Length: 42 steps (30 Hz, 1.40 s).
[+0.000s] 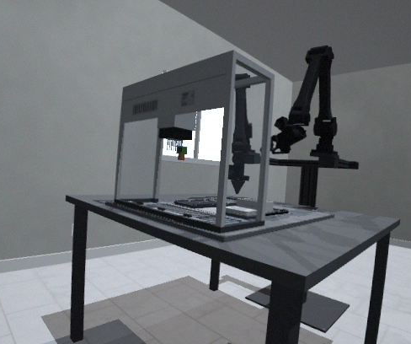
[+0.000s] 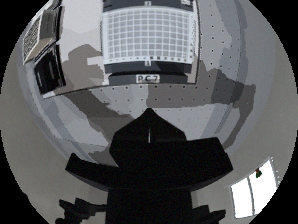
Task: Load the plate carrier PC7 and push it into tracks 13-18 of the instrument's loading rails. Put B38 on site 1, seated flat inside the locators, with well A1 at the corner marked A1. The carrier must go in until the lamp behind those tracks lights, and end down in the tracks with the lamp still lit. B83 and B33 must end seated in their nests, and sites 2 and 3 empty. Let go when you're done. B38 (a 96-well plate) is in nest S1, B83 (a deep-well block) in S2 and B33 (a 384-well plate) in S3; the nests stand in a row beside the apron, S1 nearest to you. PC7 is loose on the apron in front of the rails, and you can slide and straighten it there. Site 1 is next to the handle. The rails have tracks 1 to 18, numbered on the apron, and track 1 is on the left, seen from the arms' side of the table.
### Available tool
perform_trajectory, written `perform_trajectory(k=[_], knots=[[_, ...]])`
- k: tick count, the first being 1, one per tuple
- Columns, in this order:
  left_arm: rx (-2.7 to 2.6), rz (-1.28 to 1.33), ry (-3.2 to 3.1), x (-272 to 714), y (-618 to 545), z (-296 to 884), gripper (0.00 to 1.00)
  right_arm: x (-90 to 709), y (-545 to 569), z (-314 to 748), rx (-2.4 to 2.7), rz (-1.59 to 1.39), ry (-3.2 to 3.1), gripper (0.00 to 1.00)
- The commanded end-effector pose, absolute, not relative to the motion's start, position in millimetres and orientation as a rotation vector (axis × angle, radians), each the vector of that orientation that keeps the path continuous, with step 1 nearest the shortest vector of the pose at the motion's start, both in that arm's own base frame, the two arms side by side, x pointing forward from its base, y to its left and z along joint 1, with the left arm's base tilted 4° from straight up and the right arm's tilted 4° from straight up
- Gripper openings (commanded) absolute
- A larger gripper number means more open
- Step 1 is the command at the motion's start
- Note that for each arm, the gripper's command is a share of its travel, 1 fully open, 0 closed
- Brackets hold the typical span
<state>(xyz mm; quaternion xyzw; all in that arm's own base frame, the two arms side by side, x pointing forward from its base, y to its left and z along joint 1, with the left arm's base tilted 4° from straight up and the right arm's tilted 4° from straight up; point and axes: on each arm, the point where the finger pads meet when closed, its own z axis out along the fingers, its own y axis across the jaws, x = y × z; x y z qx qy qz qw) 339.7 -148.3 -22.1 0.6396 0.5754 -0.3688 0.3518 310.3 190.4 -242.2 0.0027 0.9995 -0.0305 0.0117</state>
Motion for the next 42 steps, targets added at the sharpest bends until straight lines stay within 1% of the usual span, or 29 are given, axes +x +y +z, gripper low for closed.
perform_trajectory(k=[1,13,24,42], knots=[[1.651,-0.960,1.495,344,-149,-26,1.00,318,196,-260,0.011,-0.084,3.099,0.00],[1.645,-0.950,1.494,347,-149,-23,1.00,320,190,-286,0.013,-0.090,3.105,0.00],[1.653,-0.942,1.495,348,-149,-24,1.00,350,192,-277,0.011,-0.082,3.097,0.00],[1.581,-0.834,1.600,383,-144,-31,1.00,378,187,-283,0.010,-0.098,3.112,0.00]])
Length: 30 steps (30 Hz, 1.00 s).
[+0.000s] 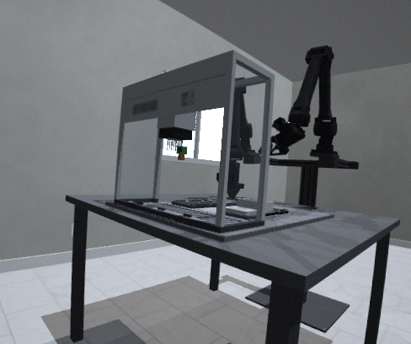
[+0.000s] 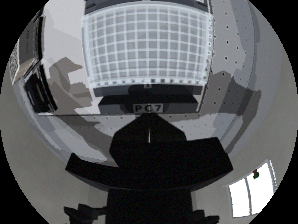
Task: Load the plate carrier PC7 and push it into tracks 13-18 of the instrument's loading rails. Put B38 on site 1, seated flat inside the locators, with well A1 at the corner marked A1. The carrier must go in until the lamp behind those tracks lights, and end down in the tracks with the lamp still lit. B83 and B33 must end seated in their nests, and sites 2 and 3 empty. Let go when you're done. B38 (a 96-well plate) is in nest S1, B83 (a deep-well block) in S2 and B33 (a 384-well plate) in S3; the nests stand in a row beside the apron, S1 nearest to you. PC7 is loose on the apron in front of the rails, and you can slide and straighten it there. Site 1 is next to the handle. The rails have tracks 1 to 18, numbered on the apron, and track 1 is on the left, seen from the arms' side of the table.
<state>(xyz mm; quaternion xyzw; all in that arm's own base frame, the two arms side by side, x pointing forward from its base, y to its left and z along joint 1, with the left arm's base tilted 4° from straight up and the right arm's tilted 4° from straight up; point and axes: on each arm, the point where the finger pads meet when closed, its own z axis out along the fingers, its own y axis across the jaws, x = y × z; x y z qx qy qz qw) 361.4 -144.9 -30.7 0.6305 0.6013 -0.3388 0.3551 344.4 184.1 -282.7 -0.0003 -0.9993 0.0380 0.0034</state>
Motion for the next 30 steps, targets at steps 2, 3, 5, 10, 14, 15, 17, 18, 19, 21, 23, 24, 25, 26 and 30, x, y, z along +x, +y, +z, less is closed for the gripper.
perform_trajectory(k=[2,3,5,10,14,15,17,18,19,21,23,24,25,26,30], knots=[[1.571,-0.826,1.608,387,-144,-31,1.00,383,187,-283,-0.010,0.100,-3.168,0.00],[1.566,-0.823,1.612,388,-144,-30,1.00,385,187,-283,-0.010,0.099,-3.168,0.00],[1.566,-0.823,1.612,388,-144,-30,1.00,385,187,-283,-0.010,0.099,-3.168,0.00],[1.542,-0.812,1.629,400,-145,-34,1.00,396,187,-283,-0.010,0.099,-3.169,0.00],[1.530,-0.808,1.635,409,-147,-37,1.00,407,188,-280,-0.010,0.095,-3.174,0.00],[1.527,-0.807,1.636,411,-148,-37,1.00,409,188,-280,-0.010,0.095,-3.174,0.00],[1.523,-0.806,1.637,415,-149,-39,1.00,414,187,-280,-0.010,0.095,-3.173,0.00],[1.518,-0.804,1.638,419,-150,-39,1.00,416,187,-280,-0.010,0.095,-3.173,0.00],[1.515,-0.803,1.639,421,-150,-40,1.00,418,187,-280,-0.010,0.096,-3.173,0.00],[1.512,-0.801,1.640,424,-150,-40,1.00,420,187,-280,-0.010,0.096,-3.173,0.00],[1.508,-0.801,1.639,426,-151,-41,1.00,423,187,-279,-0.010,0.094,-3.174,0.00],[1.504,-0.801,1.638,428,-151,-41,1.00,425,187,-279,-0.010,0.095,-3.174,0.00],[1.502,-0.800,1.639,430,-151,-41,1.00,427,187,-279,-0.010,0.095,-3.174,0.00],[1.499,-0.799,1.639,433,-151,-42,1.00,429,187,-280,-0.010,0.095,-3.173,0.00],[1.487,-0.793,1.641,441,-152,-43,1.00,438,186,-280,-0.010,0.096,-3.172,0.00]])
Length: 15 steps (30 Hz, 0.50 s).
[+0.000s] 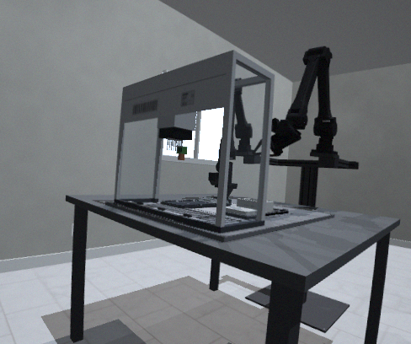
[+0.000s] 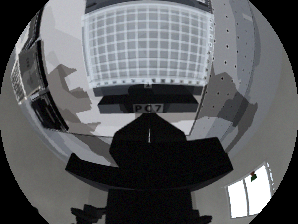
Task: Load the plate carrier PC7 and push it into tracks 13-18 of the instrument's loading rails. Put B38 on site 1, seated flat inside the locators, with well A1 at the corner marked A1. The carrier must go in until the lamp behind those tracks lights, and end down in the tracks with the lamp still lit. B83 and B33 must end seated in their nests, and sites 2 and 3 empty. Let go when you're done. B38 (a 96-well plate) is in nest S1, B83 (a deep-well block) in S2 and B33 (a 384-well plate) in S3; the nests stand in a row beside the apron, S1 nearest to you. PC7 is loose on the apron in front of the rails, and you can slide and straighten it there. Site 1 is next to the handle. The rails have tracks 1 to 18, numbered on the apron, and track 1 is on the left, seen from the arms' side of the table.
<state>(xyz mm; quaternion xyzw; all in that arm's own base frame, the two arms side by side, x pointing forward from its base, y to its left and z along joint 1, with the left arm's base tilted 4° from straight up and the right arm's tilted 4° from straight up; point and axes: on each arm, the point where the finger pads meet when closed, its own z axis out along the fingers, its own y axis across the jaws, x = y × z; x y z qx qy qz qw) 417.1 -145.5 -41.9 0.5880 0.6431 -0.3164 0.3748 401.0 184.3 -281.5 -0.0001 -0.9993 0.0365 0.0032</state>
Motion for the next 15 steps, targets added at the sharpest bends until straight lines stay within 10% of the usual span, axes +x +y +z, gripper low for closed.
perform_trajectory(k=[1,15], knots=[[1.484,-0.792,1.642,444,-151,-44,1.00,440,186,-280,-0.010,0.096,-3.172,0.00],[1.437,-0.765,1.654,472,-153,-47,1.00,501,185,-277,-0.010,0.094,-3.174,0.00]])
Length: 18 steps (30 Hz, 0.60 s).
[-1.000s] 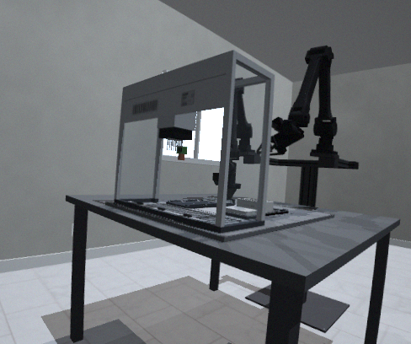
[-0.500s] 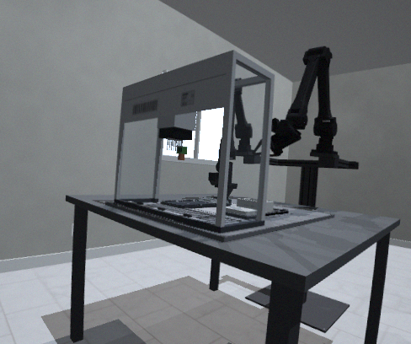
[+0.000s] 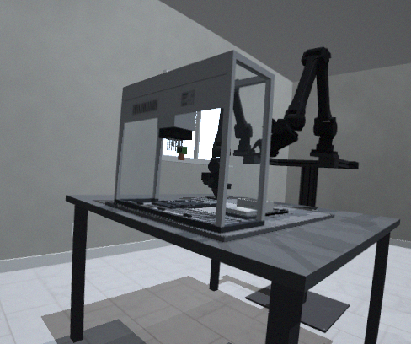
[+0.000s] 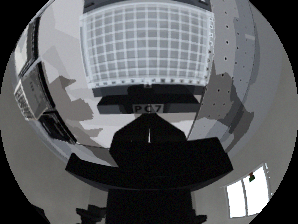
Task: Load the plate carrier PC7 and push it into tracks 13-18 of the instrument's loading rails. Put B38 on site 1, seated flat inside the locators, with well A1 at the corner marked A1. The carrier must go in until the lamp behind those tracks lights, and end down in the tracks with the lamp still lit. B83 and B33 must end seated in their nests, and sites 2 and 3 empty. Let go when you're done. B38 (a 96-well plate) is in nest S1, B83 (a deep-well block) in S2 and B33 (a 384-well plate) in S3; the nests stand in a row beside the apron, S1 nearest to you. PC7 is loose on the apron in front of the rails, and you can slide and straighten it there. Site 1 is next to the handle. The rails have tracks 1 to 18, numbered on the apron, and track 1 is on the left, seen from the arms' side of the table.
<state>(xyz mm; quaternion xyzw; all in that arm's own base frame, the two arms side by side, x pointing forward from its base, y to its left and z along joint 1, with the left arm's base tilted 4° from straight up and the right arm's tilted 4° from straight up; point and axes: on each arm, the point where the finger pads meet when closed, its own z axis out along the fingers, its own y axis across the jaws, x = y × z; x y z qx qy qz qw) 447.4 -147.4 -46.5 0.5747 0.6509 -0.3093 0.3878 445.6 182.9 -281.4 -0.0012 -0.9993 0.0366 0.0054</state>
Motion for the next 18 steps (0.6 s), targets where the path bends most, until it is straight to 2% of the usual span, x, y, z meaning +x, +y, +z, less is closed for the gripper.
perform_trajectory(k=[1,18], knots=[[1.431,-0.762,1.655,475,-153,-47,1.00,504,185,-277,-0.010,0.094,-3.174,0.00],[1.356,-0.725,1.667,515,-157,-49,1.00,564,183,-274,-0.010,0.089,-3.176,0.00]])
